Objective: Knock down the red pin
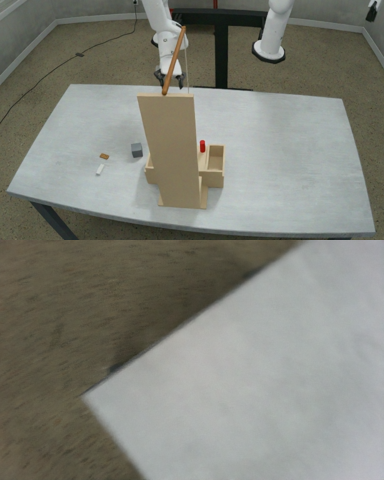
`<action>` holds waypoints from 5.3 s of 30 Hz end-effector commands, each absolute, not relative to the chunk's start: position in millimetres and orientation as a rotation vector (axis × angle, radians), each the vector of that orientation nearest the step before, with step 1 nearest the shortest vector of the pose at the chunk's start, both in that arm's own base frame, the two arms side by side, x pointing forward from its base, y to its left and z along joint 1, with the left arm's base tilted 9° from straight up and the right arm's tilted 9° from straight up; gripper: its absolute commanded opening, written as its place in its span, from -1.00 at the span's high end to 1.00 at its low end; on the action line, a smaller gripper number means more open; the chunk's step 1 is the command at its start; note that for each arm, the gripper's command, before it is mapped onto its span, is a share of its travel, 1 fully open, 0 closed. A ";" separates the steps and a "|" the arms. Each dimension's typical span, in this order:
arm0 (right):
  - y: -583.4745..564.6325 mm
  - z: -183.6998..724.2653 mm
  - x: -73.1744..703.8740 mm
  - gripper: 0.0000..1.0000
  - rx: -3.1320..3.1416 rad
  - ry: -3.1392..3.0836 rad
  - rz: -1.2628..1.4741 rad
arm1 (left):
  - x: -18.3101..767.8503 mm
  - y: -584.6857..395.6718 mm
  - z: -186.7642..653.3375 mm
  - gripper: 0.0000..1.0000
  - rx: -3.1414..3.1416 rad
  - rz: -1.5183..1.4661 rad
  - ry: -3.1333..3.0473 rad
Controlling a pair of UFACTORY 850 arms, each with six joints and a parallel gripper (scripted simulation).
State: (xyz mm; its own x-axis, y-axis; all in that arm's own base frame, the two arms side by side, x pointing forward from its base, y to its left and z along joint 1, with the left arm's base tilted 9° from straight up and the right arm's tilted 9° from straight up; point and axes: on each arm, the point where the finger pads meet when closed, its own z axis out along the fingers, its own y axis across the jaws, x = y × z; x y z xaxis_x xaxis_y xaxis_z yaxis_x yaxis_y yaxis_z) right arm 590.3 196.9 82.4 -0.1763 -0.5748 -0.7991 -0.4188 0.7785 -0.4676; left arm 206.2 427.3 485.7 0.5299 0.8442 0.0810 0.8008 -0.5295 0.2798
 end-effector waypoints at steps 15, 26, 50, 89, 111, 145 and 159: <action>206.7 87.2 507.3 -1.00 -0.589 1.896 0.161 | 4.7 385.7 514.9 -1.00 2.294 0.162 2.217; 209.0 84.7 512.5 -1.00 -0.588 1.895 0.161 | -17.1 375.3 517.4 -1.00 2.232 0.145 2.334; 249.5 41.6 600.9 -1.00 -0.588 1.895 0.161 | -18.2 374.8 517.5 -1.00 2.229 0.144 2.340; 261.6 28.8 627.2 -1.00 -0.588 1.895 0.161 | -18.2 374.8 517.5 -1.00 2.229 0.144 2.340; 277.6 12.0 662.5 -1.00 -0.588 1.895 0.161 | -18.2 374.8 517.5 -1.00 2.229 0.144 2.340; 282.9 6.4 674.4 1.00 -0.588 1.895 0.161 | -18.2 374.8 517.5 -1.00 2.229 0.144 2.340; 282.9 6.4 674.4 1.00 -0.588 1.895 0.161 | -18.2 374.8 517.5 -1.00 2.229 0.144 2.340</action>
